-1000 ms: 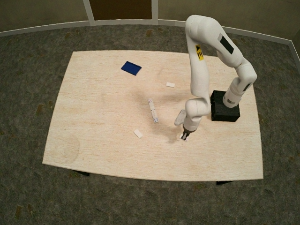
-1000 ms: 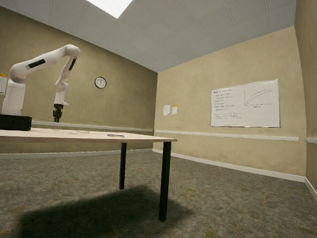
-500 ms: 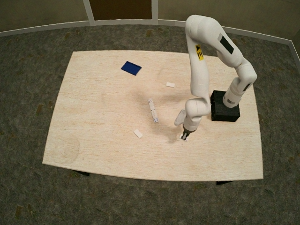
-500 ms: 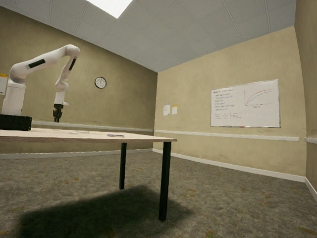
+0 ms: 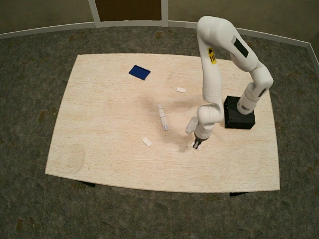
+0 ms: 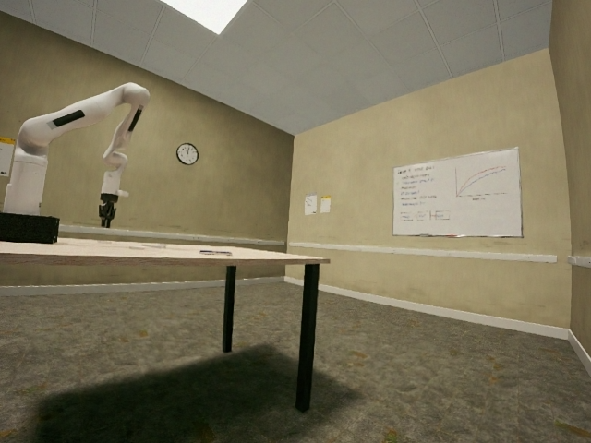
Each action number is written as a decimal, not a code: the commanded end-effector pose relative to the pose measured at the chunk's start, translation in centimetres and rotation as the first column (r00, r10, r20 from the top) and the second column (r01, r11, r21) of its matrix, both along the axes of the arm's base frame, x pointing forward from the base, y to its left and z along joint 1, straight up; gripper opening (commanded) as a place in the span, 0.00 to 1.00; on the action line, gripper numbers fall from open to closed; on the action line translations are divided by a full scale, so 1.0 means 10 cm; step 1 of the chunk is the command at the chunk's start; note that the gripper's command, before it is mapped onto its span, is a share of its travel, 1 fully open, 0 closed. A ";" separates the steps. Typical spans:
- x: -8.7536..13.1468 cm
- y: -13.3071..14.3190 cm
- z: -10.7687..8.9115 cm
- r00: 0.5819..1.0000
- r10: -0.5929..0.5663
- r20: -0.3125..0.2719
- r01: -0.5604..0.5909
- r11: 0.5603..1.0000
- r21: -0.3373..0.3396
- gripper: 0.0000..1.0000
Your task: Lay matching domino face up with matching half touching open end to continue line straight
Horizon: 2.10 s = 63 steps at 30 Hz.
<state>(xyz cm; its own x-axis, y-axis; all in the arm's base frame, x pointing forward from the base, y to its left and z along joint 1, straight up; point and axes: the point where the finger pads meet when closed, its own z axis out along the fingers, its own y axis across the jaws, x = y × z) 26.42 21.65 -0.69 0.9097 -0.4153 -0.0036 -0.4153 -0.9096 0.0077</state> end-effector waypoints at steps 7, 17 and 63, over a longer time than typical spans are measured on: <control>0.00 0.00 -0.04 1.000 0.000 0.001 0.000 1.000 0.001 0.48; 0.01 0.00 -0.13 1.000 0.000 0.001 0.000 1.000 0.001 0.48; 0.02 0.01 -0.50 1.000 0.000 0.001 0.000 1.000 0.001 0.48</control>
<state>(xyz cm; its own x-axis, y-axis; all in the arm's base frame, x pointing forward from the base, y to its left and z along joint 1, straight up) 26.56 21.72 -5.72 0.9097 -0.4152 -0.0041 -0.4151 -0.9097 0.0079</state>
